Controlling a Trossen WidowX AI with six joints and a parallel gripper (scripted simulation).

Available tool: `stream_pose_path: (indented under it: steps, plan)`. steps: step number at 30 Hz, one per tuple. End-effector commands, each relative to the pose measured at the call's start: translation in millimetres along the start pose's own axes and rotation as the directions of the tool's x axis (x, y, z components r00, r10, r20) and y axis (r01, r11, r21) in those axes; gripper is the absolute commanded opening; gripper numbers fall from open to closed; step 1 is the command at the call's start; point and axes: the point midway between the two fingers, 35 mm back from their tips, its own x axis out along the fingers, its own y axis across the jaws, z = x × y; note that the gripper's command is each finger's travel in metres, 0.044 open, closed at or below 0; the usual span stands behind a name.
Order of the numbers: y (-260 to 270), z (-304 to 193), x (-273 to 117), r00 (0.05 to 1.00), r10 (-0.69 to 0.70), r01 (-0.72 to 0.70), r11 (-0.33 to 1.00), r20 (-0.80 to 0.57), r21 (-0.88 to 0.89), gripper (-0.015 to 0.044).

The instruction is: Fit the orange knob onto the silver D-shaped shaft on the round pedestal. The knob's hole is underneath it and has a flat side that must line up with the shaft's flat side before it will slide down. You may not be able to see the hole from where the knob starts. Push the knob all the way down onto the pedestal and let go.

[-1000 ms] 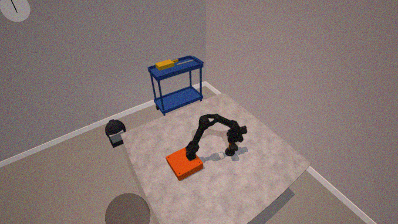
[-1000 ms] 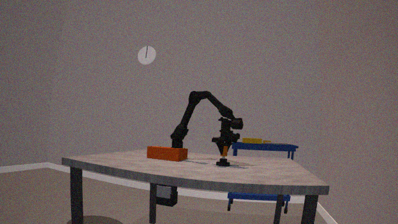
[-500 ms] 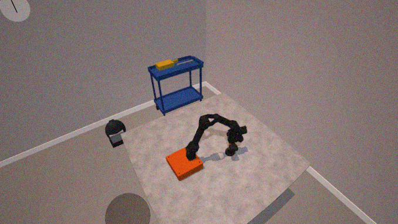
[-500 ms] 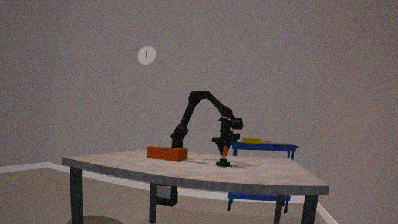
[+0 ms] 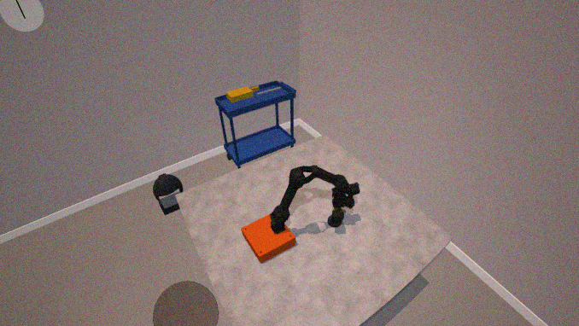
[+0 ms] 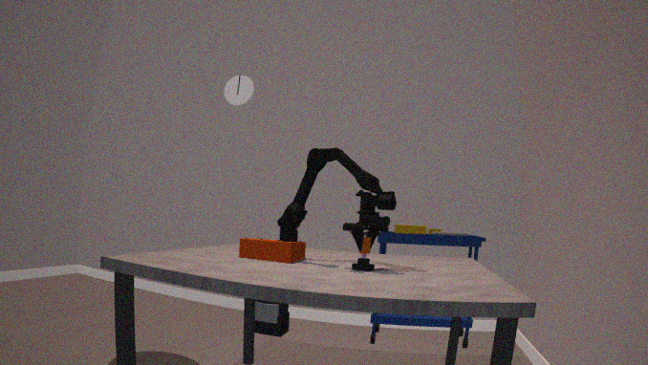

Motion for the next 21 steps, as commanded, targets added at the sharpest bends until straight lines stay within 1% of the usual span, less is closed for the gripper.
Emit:
stream_pose_path:
  steps: [1, 21]
  plan:
    - [0.1, -0.1, 0.9, 1.000, -0.002, 0.001, 0.999, 0.002, 0.040, 0.0000]
    - [-0.5, 0.4, 4.2, 1.000, -0.002, 0.002, 0.999, 0.002, 0.040, 0.0000]
